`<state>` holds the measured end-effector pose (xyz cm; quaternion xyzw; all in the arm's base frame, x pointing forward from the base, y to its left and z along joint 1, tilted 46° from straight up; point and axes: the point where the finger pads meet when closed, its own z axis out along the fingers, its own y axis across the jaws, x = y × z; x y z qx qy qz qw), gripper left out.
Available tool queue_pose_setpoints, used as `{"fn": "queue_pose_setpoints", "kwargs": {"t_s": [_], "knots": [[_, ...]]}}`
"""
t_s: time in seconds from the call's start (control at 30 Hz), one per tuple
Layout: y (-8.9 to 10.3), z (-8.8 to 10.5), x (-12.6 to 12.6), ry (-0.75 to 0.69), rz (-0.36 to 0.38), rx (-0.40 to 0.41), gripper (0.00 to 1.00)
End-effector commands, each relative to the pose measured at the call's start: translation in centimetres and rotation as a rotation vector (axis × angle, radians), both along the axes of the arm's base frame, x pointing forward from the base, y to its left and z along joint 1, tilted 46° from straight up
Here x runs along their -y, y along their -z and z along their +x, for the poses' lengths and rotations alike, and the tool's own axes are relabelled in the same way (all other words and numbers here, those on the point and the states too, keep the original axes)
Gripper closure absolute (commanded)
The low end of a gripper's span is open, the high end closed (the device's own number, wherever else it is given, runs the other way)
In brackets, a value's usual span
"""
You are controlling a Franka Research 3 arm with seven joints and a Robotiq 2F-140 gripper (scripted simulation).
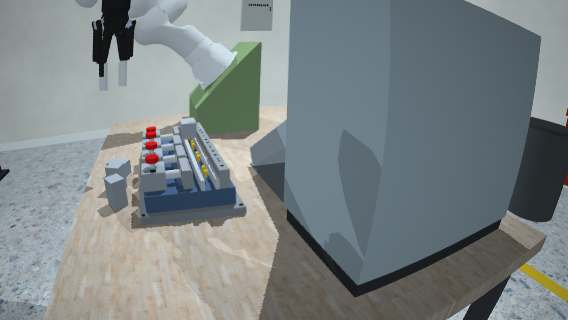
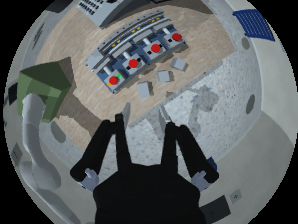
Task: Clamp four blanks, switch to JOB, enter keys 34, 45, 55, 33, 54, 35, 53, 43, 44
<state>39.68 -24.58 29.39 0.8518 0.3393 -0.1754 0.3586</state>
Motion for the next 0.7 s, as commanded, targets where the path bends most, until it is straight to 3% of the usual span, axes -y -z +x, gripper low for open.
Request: {"fn": "queue_pose_setpoints", "kwargs": {"t_s": [0.0, 0.67], "knots": [[-0.23, -0.07, 0.15, -0.163, 0.032, -0.192, 0.6], [-0.02, -0.09, 0.37, -0.185, 0.036, -0.219, 0.6]]}}
